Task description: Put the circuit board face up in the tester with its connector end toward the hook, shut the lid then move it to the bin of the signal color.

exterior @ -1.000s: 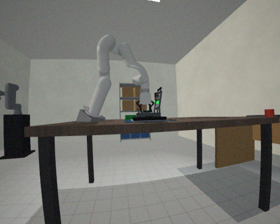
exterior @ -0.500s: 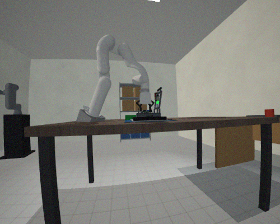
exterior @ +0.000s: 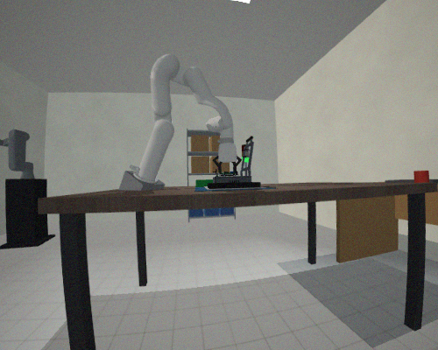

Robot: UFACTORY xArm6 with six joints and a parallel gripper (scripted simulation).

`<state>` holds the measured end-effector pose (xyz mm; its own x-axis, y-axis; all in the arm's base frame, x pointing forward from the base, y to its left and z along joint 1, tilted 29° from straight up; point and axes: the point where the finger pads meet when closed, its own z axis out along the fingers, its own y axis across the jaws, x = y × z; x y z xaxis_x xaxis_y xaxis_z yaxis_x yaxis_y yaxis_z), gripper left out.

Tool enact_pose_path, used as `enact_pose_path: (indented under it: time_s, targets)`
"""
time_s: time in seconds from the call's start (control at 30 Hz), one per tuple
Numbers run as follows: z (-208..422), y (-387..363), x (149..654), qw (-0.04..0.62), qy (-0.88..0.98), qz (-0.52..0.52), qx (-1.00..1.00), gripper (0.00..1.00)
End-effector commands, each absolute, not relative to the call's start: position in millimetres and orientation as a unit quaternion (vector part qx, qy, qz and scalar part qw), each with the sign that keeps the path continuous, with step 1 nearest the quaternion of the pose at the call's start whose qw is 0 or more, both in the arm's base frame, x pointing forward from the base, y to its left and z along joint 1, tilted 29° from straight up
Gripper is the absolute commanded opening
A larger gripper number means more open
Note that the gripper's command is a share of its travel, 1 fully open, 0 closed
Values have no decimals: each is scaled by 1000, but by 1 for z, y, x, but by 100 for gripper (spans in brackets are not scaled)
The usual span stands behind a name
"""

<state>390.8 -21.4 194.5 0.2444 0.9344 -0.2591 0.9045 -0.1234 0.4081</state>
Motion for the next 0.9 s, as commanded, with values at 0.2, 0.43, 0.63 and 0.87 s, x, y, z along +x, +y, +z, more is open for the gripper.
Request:
enact_pose_path:
  time_s: [0.2,0.43,0.63,0.87]
  targets:
    - [198,-20,391,249,614,32,749,79]
    - [200,-20,390,249,614,32,749,79]
    - [201,-19,390,249,614,32,749,79]
    - [202,-19,389,249,614,32,749,79]
